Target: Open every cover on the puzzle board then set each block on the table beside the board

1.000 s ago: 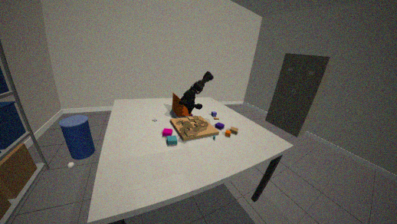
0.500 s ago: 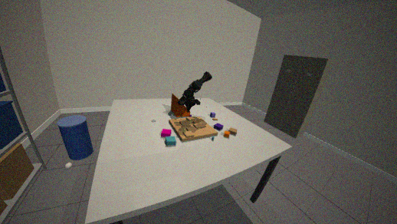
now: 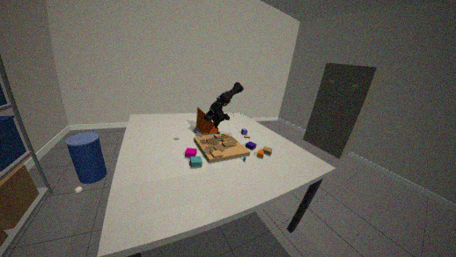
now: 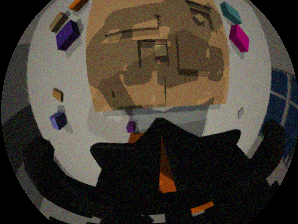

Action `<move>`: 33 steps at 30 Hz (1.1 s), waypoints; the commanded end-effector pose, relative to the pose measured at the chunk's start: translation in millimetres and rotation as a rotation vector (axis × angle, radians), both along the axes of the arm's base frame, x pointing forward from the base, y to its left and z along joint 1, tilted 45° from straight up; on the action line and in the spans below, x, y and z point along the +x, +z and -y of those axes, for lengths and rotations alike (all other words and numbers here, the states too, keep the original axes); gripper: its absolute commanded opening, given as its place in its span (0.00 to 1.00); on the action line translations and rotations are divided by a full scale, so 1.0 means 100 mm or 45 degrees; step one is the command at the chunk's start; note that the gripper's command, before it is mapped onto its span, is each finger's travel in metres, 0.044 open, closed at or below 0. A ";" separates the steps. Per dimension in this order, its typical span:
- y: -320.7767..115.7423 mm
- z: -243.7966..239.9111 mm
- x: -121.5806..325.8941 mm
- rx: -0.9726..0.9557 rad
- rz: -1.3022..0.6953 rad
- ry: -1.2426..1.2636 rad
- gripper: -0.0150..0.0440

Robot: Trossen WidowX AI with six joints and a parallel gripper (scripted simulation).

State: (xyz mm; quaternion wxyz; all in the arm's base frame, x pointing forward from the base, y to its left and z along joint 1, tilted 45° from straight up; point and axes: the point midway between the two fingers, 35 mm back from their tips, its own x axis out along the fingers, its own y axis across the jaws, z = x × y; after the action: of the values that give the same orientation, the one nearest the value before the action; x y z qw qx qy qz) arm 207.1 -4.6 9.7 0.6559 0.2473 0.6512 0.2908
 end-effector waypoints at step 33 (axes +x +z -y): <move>-0.20 -0.17 0.00 -0.007 0.000 0.005 0.25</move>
State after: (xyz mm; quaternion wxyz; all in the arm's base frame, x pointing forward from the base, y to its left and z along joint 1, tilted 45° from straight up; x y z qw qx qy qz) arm 208.2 9.5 -8.5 0.6579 0.2405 0.6521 0.2900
